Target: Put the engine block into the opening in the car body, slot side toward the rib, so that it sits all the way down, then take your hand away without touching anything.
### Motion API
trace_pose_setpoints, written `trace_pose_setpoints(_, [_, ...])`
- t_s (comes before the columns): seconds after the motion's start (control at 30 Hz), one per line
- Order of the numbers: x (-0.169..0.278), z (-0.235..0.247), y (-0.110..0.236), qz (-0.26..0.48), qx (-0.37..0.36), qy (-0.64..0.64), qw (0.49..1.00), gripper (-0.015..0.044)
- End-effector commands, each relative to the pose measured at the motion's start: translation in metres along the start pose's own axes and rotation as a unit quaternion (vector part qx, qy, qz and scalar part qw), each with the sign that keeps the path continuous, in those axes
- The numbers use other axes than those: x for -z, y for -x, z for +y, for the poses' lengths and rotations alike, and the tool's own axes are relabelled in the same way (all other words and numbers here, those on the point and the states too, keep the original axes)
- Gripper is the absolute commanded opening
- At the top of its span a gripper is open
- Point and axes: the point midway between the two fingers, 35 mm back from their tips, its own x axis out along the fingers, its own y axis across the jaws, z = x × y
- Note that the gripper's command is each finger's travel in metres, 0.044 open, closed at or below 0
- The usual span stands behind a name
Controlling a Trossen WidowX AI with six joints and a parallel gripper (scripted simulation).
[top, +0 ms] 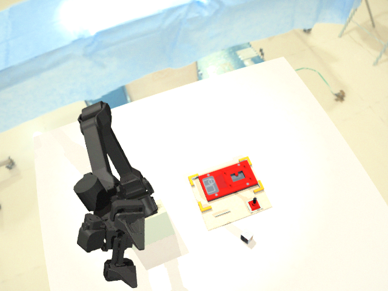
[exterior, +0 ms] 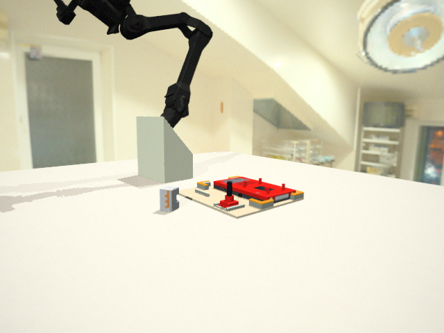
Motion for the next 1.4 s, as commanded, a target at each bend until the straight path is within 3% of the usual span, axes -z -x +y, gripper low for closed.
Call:
trace_pose_setpoints(0.0, [0.026, -0.003, -0.011, 0.043, 0.012, 0.037, 0.998, 0.044])
trace_pose_setpoints(0.63, [0.166, -0.01, -0.033, 0.265, 0.027, 0.247, 0.932, 0.044])
trace_pose_setpoints(1.0, [0.242, -0.014, -0.021, 0.378, 0.002, 0.343, 0.86, 0.044])
trace_pose_setpoints(1.37, [0.313, -0.025, 0.004, 0.489, -0.041, 0.441, 0.751, 0.044])
